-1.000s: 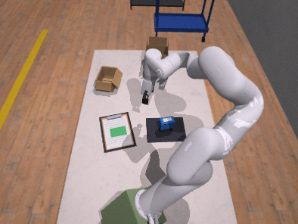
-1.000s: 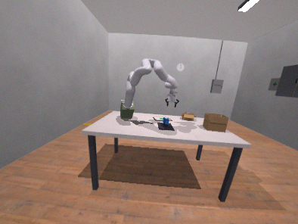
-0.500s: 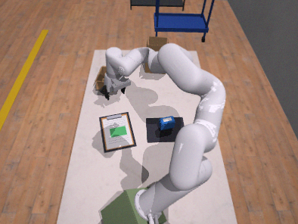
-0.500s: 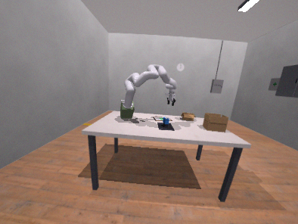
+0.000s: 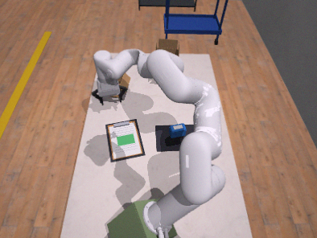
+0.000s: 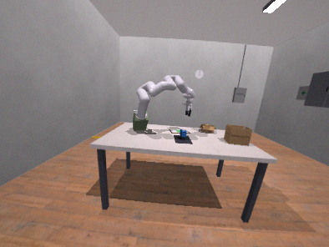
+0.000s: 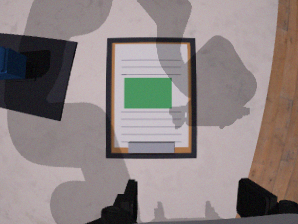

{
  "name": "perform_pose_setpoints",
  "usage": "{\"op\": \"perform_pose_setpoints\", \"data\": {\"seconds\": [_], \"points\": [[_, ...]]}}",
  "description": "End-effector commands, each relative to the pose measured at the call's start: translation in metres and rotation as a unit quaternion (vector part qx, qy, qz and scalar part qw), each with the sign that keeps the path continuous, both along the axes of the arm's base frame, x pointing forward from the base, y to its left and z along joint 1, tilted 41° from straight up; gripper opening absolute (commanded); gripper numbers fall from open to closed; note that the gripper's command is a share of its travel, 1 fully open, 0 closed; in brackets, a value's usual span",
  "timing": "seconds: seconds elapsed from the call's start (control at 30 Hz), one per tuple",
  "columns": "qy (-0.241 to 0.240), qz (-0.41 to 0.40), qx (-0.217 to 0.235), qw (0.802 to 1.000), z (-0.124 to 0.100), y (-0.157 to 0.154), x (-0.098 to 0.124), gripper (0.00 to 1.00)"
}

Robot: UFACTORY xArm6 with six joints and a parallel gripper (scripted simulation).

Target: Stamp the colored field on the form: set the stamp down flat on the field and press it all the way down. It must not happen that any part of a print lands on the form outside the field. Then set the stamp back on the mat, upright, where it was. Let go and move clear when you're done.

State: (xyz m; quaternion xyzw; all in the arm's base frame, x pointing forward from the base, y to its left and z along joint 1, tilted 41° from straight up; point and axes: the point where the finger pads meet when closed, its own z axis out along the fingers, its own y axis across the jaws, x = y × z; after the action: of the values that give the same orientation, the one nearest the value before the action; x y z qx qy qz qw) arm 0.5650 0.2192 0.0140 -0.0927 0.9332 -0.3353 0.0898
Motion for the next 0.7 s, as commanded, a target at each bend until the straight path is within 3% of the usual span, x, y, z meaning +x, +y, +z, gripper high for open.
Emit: {"op": "perform_pose_setpoints", "data": {"seconds": [0.0,0.1,0.17,0.2,0.67], "points": [[-0.002,-0.001,-0.002,1.000,-0.032,-0.025,0.013,1.00],[-0.001,0.000,-0.001,1.000,-0.069,-0.055,0.022,1.00],[-0.001,0.000,-0.001,1.000,-0.069,-0.055,0.022,1.00],[0.000,0.000,0.000,1.000,-0.083,-0.066,0.025,1.00],[0.000,0.000,0.000,1.000,-0.084,-0.067,0.025,1.00]]}}
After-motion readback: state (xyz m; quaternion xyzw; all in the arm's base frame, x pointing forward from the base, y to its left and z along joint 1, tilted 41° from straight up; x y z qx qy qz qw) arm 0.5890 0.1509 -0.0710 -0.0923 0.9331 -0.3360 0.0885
